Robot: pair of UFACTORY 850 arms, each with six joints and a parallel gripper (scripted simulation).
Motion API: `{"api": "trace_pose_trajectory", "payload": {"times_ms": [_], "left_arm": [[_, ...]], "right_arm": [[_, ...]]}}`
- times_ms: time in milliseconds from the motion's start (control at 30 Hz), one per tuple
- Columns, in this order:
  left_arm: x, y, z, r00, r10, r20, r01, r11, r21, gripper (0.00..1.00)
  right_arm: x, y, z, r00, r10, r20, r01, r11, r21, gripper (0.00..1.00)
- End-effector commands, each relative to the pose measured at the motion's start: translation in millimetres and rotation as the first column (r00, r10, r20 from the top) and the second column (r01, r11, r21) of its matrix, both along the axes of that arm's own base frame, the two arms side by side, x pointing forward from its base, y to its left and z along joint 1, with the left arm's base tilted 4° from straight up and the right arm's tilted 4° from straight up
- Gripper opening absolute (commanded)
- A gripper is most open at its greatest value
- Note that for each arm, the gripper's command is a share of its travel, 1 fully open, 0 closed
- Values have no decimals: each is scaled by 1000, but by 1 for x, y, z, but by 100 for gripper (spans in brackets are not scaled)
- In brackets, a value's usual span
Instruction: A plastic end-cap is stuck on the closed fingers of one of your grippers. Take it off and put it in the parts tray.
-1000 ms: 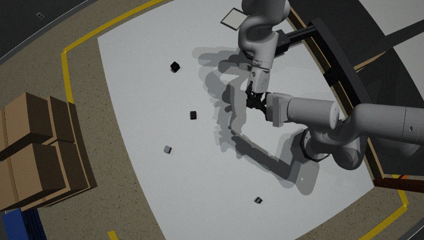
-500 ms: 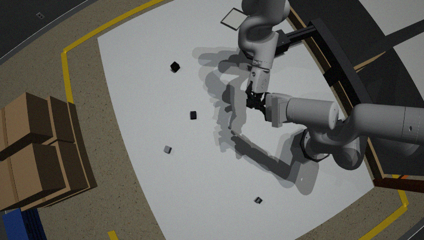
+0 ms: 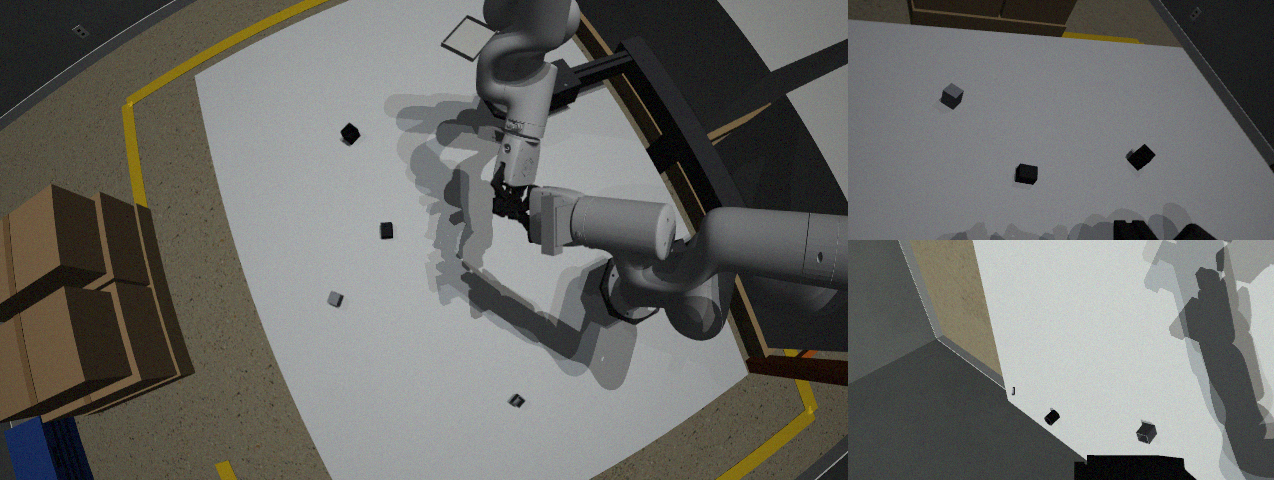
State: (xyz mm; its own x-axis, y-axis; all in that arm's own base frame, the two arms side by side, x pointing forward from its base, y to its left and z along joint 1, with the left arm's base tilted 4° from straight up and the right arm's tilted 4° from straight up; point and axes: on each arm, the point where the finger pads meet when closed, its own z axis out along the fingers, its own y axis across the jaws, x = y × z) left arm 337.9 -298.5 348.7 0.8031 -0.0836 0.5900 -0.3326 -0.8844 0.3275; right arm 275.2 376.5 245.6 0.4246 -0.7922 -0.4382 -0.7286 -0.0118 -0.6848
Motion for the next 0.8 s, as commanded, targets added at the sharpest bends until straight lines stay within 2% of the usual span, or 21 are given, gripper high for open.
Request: {"api": "trace_pose_trajectory", "payload": {"times_ms": [0, 767], "left_arm": [[2, 0, 1, 1000, 2, -2, -2, 1000, 2, 0], [7, 0, 1, 1000, 0, -8, 0, 1000, 7, 0]], "right_arm": [[0, 1, 1, 1000, 0, 1, 0, 1000, 1, 0], [0, 1, 1, 1000, 0, 1, 0, 1000, 1, 0]]}}
